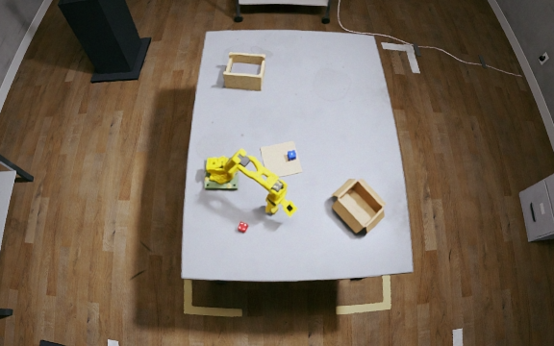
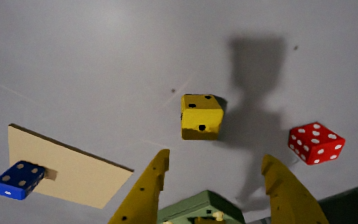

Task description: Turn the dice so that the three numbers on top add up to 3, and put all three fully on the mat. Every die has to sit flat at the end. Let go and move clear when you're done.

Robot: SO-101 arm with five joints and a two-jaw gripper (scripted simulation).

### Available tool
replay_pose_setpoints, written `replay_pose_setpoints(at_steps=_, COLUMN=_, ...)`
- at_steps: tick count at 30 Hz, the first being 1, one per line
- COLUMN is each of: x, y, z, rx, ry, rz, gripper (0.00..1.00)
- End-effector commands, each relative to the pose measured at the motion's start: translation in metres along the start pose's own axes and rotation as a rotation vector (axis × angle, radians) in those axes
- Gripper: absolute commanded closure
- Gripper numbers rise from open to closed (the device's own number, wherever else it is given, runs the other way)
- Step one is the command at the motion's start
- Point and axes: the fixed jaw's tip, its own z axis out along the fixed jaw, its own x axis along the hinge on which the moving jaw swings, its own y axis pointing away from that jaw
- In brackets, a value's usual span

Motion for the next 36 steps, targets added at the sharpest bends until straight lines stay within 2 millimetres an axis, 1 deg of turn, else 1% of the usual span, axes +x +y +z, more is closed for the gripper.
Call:
replay_pose_setpoints(at_steps=1, x=0.0009, y=0.0015, z=0.0021, rx=0.001, ry=0.015, rz=0.004, gripper=0.65)
replay_pose_setpoints(at_steps=3, x=0.0004, y=0.0045, z=-0.0011, rx=0.001, ry=0.015, rz=-0.009, gripper=0.65)
replay_pose_setpoints(at_steps=23, x=0.0004, y=0.0045, z=-0.0008, rx=0.001, ry=0.015, rz=-0.009, gripper=0.65)
replay_pose_setpoints(at_steps=36, x=-0.0004, y=0.0048, z=0.0085, rx=0.001, ry=0.015, rz=-0.009, gripper=0.65)
